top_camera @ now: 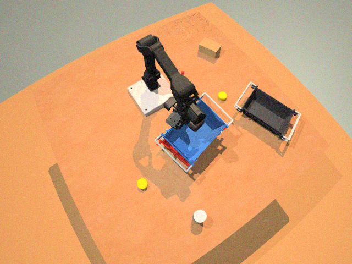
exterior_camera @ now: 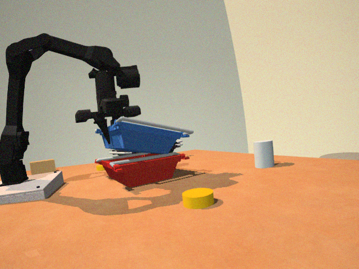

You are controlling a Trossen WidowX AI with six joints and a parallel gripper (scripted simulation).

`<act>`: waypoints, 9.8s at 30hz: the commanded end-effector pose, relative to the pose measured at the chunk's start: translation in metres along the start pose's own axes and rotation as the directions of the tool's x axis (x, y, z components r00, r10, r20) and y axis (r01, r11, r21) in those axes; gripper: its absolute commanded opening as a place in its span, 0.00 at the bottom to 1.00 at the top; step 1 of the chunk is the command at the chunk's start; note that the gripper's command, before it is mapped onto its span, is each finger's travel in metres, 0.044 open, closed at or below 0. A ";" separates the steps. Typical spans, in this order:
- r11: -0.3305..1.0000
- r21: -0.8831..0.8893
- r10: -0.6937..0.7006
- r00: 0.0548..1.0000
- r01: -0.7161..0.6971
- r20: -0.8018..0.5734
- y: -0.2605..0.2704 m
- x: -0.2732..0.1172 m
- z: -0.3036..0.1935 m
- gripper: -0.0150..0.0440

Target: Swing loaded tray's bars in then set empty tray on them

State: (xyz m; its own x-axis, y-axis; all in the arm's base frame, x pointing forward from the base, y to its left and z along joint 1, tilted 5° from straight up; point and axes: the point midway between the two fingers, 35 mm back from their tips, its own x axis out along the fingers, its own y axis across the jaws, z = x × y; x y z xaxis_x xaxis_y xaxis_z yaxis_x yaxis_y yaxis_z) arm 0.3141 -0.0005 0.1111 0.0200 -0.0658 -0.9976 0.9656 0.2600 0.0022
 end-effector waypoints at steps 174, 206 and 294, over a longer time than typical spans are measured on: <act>1.000 -0.004 -0.022 1.000 0.022 0.001 -0.013 0.030 0.000 0.25; 1.000 -0.004 -0.022 1.000 0.022 0.001 -0.013 0.030 0.000 0.25; 1.000 -0.003 -0.022 1.000 0.022 0.000 -0.007 -0.063 0.000 1.00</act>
State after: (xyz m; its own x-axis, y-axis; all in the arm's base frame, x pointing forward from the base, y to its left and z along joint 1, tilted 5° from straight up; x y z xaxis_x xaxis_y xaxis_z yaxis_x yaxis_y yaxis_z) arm 0.3069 0.0013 0.1582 -0.0058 -0.0677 -0.9977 0.9638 0.2655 -0.0236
